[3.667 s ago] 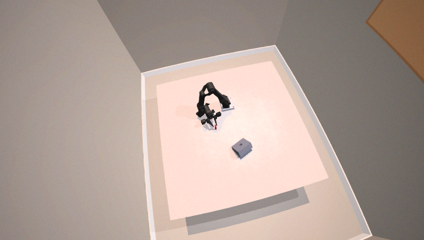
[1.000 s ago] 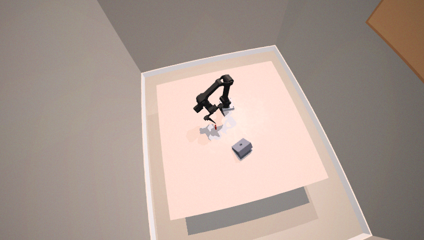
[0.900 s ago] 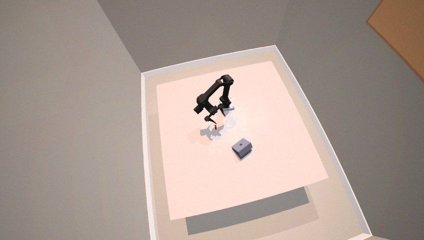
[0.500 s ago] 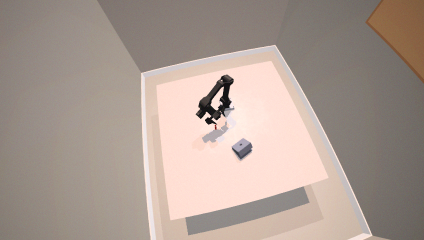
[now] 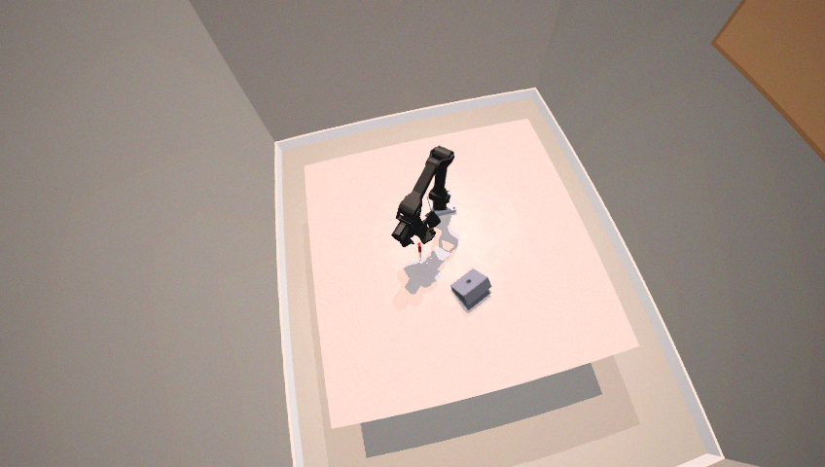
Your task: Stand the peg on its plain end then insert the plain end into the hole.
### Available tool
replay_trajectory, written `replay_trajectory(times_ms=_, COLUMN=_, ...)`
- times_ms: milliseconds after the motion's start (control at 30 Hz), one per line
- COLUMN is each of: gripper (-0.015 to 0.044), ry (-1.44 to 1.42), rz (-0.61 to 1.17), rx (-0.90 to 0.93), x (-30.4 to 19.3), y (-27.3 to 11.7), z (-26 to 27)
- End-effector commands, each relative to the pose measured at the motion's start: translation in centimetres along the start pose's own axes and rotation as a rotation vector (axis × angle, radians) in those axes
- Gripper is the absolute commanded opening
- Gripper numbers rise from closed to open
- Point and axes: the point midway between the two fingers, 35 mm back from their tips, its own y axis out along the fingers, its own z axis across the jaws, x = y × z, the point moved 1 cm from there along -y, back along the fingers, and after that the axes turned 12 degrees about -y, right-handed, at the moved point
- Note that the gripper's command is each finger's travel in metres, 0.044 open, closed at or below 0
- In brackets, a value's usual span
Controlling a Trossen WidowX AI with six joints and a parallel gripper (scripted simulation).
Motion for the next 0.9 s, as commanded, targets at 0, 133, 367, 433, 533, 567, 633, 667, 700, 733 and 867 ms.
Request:
replay_trajectory(times_ms=0, gripper=0.044, ry=0.026, rz=0.12, rx=-0.1, x=0.45, y=-0.62, z=-1.3)
replay_trajectory(times_ms=133, gripper=0.044, ry=0.034, rz=0.151, rx=-0.131, x=0.62, y=-0.81, z=-1.63)
replay_trajectory(times_ms=367, gripper=0.044, ry=0.034, rz=0.151, rx=-0.131, x=0.62, y=-0.81, z=-1.63)
replay_trajectory(times_ms=433, gripper=0.044, ry=0.034, rz=0.151, rx=-0.131, x=0.62, y=-0.81, z=-1.63)
replay_trajectory(times_ms=533, gripper=0.044, ry=0.05, rz=0.15, rx=-0.132, x=0.62, y=-0.78, z=-1.64)
replay_trajectory(times_ms=567, gripper=0.044, ry=0.07, rz=0.149, rx=-0.134, x=0.61, y=-0.74, z=-1.65)
replay_trajectory(times_ms=633, gripper=0.044, ry=0.118, rz=0.146, rx=-0.137, x=0.6, y=-0.63, z=-1.66)
replay_trajectory(times_ms=667, gripper=0.044, ry=0.142, rz=0.144, rx=-0.139, x=0.59, y=-0.58, z=-1.67)
replay_trajectory(times_ms=700, gripper=0.044, ry=0.167, rz=0.142, rx=-0.141, x=0.58, y=-0.53, z=-1.68)
replay_trajectory(times_ms=733, gripper=0.044, ry=0.191, rz=0.141, rx=-0.143, x=0.58, y=-0.48, z=-1.69)
replay_trajectory(times_ms=867, gripper=0.044, ry=0.288, rz=0.134, rx=-0.15, x=0.54, y=-0.27, z=-1.72)
